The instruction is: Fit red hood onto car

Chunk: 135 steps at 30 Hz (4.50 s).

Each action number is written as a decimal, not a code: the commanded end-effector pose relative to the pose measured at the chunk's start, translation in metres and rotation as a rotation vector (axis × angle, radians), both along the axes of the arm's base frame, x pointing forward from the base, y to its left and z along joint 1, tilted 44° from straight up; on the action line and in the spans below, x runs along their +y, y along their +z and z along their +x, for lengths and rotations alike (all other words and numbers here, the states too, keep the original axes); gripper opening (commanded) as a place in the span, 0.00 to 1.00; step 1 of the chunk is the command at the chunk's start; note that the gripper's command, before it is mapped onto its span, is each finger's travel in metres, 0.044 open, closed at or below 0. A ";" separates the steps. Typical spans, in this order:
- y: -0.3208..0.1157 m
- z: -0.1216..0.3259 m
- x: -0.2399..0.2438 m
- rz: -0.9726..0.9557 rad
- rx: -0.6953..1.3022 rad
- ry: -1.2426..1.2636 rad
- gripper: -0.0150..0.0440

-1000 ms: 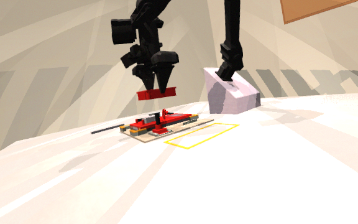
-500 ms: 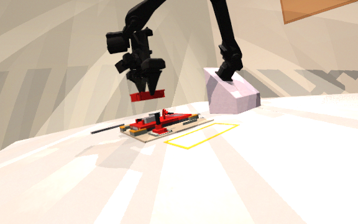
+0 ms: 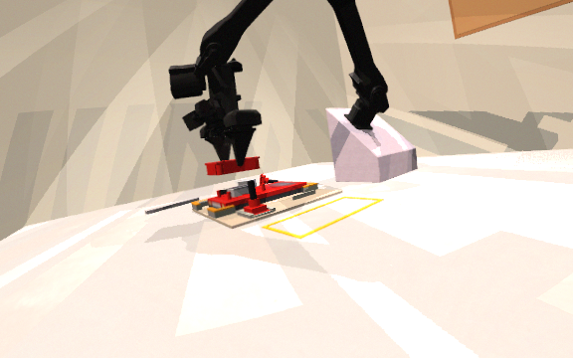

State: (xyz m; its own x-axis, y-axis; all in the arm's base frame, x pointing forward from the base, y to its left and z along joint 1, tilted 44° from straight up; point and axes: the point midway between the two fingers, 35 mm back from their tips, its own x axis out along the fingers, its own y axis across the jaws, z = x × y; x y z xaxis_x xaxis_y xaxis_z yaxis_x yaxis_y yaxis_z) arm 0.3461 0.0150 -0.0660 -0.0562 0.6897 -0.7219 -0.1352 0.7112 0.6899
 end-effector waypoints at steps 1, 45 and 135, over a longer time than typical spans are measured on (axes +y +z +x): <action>-0.018 -0.008 0.015 0.009 0.027 0.001 0.25; -0.023 -0.009 0.021 0.009 0.027 0.001 0.25; -0.027 -0.010 0.026 0.007 0.036 -0.022 0.25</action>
State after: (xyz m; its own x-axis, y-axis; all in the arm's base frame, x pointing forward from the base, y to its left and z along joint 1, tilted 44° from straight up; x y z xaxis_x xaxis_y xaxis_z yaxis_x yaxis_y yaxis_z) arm 0.3371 0.0391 -0.0913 -0.0633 0.6934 -0.7178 -0.1019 0.7110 0.6958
